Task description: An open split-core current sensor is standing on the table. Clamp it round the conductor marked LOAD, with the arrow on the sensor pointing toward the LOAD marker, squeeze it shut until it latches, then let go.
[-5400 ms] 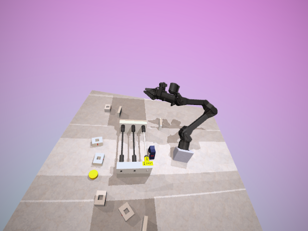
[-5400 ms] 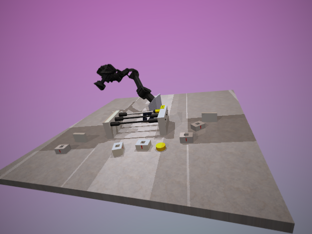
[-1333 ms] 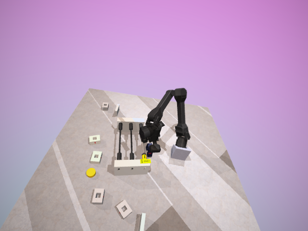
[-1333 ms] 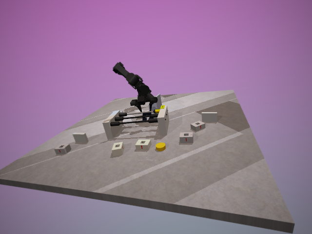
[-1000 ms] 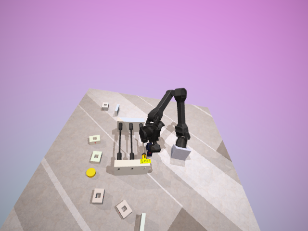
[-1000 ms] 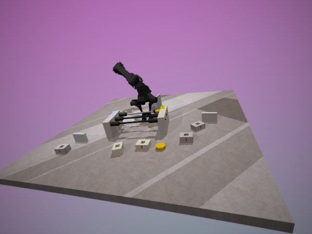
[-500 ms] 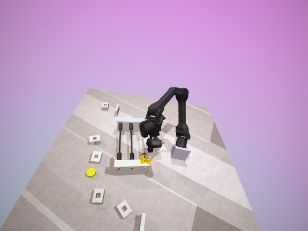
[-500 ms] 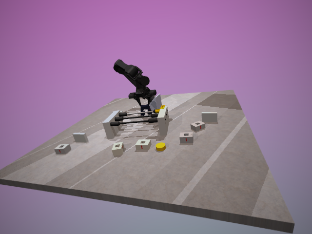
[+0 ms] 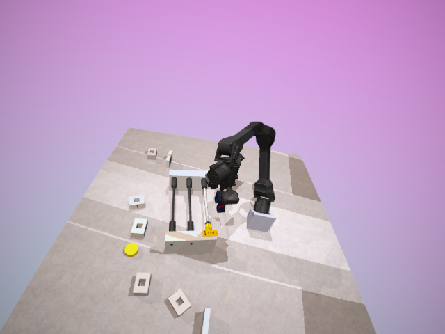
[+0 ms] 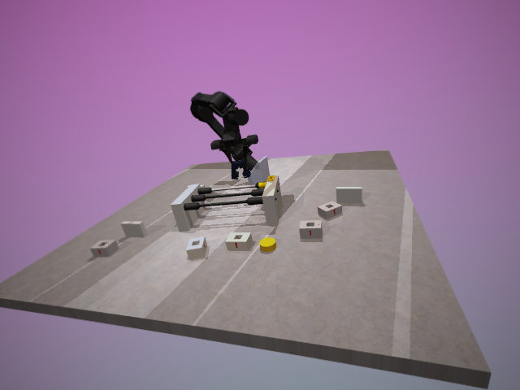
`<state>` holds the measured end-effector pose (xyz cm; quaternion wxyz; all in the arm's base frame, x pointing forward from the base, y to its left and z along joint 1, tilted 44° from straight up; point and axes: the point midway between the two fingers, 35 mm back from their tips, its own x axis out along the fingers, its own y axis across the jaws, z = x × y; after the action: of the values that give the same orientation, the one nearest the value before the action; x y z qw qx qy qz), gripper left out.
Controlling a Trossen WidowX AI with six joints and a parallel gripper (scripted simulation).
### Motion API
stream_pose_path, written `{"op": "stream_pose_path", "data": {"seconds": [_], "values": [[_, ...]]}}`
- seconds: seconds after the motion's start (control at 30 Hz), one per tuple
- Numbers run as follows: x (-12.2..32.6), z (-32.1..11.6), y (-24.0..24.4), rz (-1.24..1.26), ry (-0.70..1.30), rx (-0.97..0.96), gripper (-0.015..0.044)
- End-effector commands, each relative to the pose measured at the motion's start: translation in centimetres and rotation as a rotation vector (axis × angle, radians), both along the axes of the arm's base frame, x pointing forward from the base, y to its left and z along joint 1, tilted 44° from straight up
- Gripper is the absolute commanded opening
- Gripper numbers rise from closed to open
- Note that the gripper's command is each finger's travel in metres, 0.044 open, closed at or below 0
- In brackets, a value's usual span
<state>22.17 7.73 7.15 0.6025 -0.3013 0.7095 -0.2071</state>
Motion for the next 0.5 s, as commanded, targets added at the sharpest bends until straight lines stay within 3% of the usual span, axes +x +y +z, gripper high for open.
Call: {"op": "stream_pose_path", "data": {"seconds": [0.0, 0.47], "values": [[0.1, 0.3, 0.2, 0.031, 0.032, 0.006, 0.0], [1.7, -0.1, 0.2, 0.36, 0.335, 0.049, 0.0]]}}
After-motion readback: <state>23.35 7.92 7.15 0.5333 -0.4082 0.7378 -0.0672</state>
